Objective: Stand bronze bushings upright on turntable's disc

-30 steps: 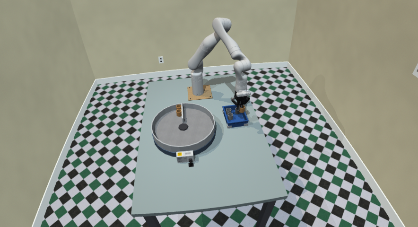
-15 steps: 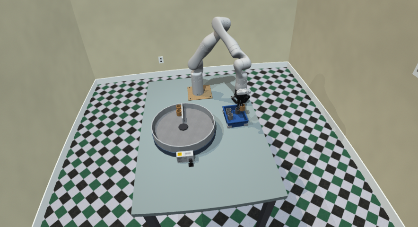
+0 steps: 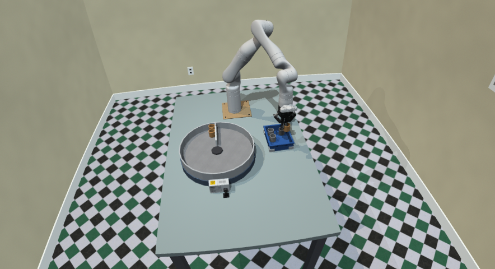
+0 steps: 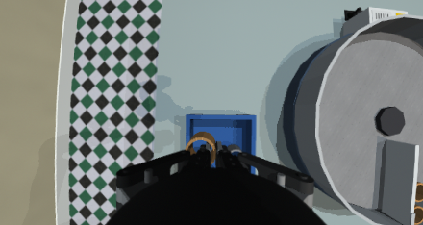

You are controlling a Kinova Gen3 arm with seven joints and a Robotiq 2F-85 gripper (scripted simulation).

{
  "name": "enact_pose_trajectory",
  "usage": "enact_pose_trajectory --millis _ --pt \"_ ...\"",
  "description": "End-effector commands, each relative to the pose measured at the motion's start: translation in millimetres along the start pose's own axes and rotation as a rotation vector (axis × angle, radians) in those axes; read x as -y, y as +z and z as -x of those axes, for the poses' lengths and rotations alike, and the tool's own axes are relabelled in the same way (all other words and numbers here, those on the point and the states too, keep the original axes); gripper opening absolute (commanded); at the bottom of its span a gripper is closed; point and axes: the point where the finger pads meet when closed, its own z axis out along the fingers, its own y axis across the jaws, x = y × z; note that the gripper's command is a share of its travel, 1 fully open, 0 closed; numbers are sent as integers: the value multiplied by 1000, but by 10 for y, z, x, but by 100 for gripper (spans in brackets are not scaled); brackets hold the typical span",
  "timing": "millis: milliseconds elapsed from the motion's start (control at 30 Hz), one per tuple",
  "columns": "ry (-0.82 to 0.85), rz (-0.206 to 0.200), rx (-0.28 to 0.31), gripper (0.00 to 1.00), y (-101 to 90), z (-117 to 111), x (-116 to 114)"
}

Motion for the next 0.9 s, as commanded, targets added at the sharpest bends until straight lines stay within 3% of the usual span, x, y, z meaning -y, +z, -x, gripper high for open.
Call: enact_pose_trajectory --millis 0,867 --pt "4 2 -3 0 -37 -5 -3" --pt "5 2 -1 0 -31 19 -111"
